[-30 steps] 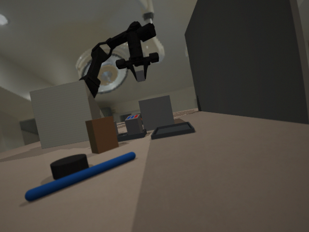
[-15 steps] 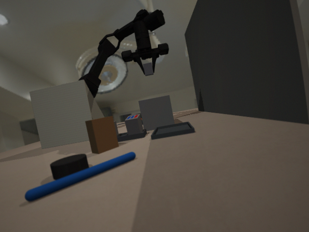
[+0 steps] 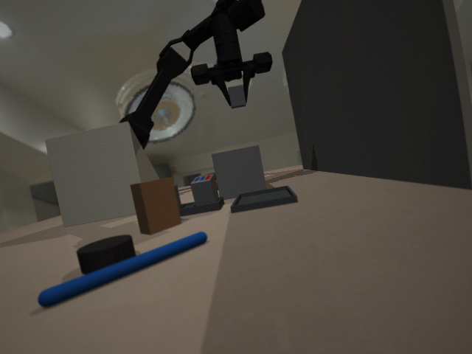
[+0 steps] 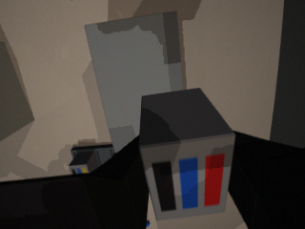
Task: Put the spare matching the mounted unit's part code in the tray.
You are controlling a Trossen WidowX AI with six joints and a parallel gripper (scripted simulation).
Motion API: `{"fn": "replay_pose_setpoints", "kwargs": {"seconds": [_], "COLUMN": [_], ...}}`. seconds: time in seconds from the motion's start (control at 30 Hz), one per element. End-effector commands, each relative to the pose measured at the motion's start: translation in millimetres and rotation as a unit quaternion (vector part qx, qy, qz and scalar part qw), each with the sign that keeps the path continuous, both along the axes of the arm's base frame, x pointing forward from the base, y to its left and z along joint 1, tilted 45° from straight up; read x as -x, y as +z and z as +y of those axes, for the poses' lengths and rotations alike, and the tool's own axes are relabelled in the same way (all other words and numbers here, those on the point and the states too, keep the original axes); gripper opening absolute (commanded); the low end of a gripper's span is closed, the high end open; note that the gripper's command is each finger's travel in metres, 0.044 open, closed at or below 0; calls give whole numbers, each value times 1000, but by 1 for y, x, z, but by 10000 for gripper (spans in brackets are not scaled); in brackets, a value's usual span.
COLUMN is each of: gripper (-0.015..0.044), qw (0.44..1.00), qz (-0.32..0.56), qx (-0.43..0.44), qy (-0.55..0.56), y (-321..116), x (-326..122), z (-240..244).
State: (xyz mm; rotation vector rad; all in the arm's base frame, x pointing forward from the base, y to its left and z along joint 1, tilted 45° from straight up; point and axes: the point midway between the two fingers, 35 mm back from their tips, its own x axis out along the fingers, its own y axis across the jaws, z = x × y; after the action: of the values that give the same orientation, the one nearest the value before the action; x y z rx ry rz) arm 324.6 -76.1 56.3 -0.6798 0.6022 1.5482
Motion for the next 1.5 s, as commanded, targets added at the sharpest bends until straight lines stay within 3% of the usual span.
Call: {"fn": "replay_pose_setpoints", "kwargs": {"seconds": [0.0, 0.9, 1.47], "gripper": [0, 0, 0], "qw": [1000, 1000, 1000], "qz": [-6, -13, -13], "qx": [3, -5, -5], "qy": [1, 9, 9], "y": [-14, -137, -149], "x": [-7, -16, -17], "z": [-15, -93, -89]}}
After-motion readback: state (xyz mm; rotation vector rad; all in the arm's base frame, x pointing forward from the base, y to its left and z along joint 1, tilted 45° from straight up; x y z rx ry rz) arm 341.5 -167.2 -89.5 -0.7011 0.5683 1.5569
